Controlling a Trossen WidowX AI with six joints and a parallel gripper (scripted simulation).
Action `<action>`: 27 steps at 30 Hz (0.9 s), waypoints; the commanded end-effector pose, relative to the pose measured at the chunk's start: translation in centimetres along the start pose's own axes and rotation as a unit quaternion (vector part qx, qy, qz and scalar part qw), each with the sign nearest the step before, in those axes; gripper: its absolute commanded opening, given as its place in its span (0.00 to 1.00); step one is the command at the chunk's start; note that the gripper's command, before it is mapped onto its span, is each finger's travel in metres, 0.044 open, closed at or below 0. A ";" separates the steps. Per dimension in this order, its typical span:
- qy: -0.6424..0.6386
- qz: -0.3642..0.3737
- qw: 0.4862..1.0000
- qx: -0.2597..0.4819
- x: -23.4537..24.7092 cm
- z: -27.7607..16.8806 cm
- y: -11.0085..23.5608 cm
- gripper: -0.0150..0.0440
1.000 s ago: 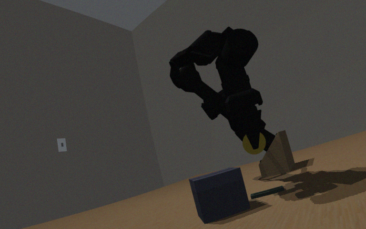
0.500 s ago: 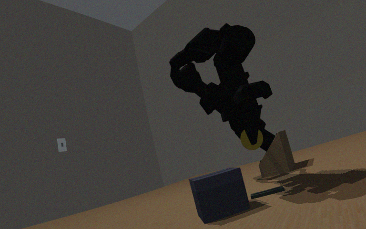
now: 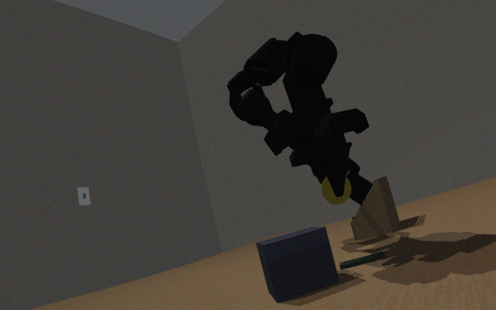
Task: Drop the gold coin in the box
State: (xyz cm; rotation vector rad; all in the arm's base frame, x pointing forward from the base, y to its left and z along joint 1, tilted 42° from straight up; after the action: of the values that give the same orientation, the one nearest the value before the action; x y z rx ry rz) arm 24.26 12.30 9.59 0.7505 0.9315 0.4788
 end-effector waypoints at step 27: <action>0.001 0.000 1.000 -0.004 0.1 7.5 0.2 0.25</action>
State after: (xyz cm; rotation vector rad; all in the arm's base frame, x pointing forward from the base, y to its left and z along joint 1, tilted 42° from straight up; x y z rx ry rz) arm 30.04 10.11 12.34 0.7457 0.9274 0.4867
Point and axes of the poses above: the point midway between the two fingers, 35 mm back from their tips, its own y axis back along the fingers, its own x axis across the jaws, z = x × y, the point moved 8 cm from there along y, back along the fingers, and after that the axes turned 11 degrees about y, right-handed, at the moved point
